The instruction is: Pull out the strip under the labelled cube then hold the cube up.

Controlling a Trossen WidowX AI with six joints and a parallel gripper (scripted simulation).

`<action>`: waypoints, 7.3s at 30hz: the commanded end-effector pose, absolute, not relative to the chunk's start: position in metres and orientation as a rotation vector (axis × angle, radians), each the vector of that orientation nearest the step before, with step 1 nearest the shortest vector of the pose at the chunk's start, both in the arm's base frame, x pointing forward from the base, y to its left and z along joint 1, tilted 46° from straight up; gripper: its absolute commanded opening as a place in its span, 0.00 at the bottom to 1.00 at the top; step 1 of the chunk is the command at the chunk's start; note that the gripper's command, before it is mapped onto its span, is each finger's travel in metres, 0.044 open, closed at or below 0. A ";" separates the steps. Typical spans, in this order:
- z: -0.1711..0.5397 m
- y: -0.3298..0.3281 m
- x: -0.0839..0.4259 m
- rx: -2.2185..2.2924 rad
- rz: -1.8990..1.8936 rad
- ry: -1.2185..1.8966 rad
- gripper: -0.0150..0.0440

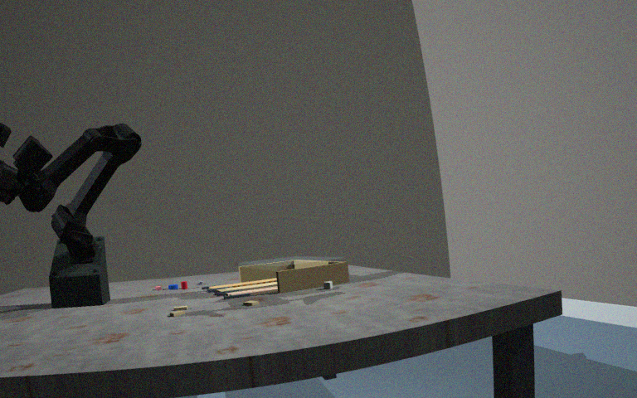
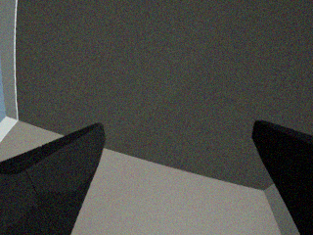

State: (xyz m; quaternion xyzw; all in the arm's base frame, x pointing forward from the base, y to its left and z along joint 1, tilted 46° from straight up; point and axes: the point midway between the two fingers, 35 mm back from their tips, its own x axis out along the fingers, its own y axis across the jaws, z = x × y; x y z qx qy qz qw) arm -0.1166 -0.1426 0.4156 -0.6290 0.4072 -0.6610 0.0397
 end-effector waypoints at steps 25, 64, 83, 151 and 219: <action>0.307 -0.307 0.046 -1.025 -1.493 0.378 0.93; 0.067 0.047 0.322 -0.730 -0.252 0.574 0.93; 0.034 0.068 0.343 -0.815 -0.245 0.806 0.62; -0.051 -0.050 0.385 -0.792 -0.460 1.527 0.25; -0.059 -0.060 0.385 -0.793 -0.461 1.527 0.25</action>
